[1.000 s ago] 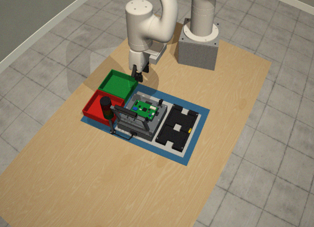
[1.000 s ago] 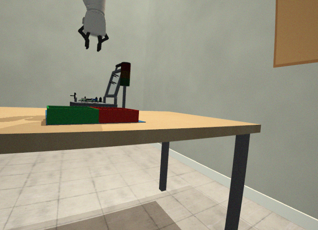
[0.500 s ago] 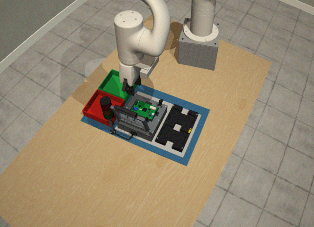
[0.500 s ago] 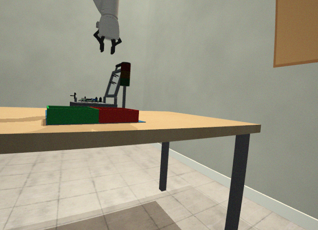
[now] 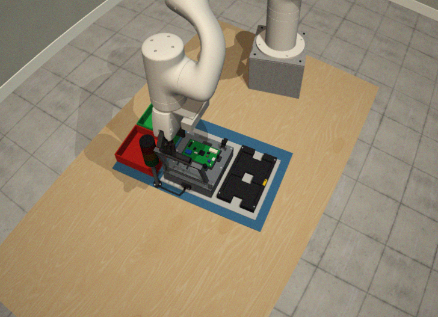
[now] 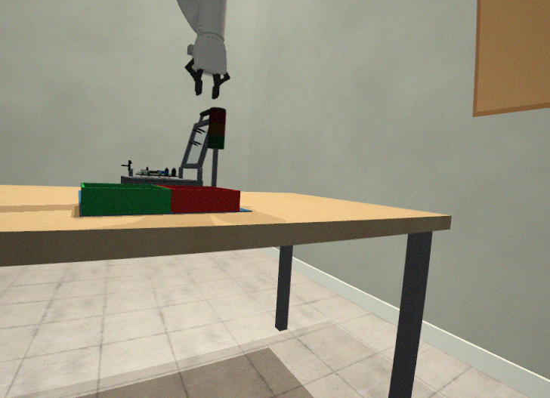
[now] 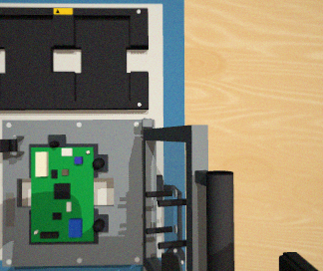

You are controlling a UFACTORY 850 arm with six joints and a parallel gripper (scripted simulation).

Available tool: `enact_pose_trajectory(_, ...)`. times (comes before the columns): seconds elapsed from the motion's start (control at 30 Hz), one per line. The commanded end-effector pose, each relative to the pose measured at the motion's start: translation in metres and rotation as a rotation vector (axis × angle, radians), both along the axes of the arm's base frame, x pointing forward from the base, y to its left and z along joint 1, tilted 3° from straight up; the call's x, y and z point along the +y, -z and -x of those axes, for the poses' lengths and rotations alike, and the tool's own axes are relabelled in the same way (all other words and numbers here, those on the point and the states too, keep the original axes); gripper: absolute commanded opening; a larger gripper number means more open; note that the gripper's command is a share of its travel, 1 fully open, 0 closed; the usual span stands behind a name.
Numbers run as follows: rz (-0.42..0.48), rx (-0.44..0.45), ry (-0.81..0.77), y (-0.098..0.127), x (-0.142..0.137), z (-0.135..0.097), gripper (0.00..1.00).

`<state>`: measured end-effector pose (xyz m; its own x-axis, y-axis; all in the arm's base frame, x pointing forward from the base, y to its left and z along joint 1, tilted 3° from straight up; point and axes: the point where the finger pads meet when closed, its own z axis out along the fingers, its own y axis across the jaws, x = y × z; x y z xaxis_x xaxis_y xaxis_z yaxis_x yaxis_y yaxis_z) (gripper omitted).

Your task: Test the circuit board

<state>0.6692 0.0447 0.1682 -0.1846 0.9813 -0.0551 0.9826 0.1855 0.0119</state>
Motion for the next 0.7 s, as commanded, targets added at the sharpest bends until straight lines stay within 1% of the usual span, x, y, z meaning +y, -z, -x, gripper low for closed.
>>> enact_pose_trajectory(0.0,0.0,0.001,0.0,-0.001,0.001,-0.006,0.52)
enact_pose_trajectory(0.23,0.0,0.001,0.0,0.002,0.001,-0.006,0.52)
enact_pose_trajectory(0.67,0.0,0.001,0.0,0.016,0.0,-0.006,0.52)
